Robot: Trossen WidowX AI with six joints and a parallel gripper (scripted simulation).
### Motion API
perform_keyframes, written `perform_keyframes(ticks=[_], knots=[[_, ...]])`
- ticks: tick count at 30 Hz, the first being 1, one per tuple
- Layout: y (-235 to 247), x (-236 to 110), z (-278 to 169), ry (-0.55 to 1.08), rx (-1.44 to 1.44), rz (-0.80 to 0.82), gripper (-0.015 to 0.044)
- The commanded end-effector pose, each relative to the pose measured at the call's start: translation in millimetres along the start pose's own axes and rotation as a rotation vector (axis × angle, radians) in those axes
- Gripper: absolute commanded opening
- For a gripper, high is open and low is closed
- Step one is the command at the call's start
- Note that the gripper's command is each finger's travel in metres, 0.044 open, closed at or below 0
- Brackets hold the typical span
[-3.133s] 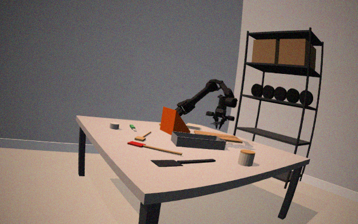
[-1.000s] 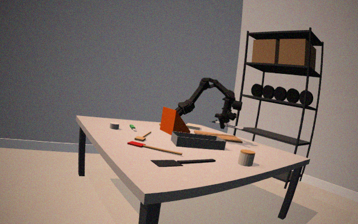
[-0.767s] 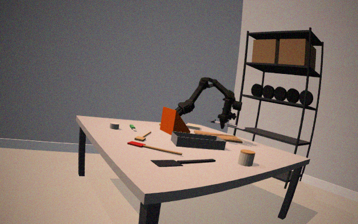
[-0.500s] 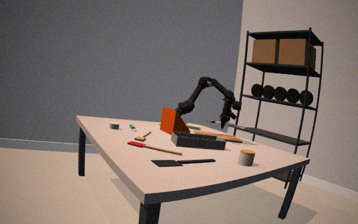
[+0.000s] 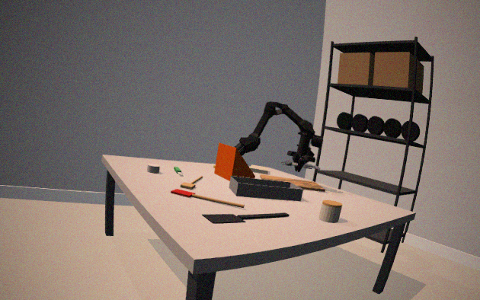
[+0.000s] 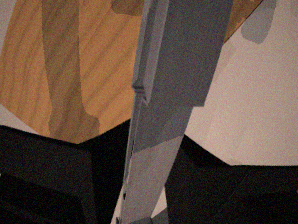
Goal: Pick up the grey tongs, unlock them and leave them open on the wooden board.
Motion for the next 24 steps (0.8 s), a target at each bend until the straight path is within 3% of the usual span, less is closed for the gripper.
perform_keyframes(ticks=[1, 24], knots=[[6, -2, 4, -0.004, -0.176, -0.01, -0.015], [46, -9, 20, -0.026, -1.142, -0.029, -0.015]])
Point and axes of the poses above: the point midway between the two fingers, 35 mm back from their tips, its own x axis out along the fingers, its own y axis across the jaws, z = x × y, the point moved 2 cm from there along -x, back along the fingers, and after that the axes turned 7 degrees about x, right-handed, at the moved point
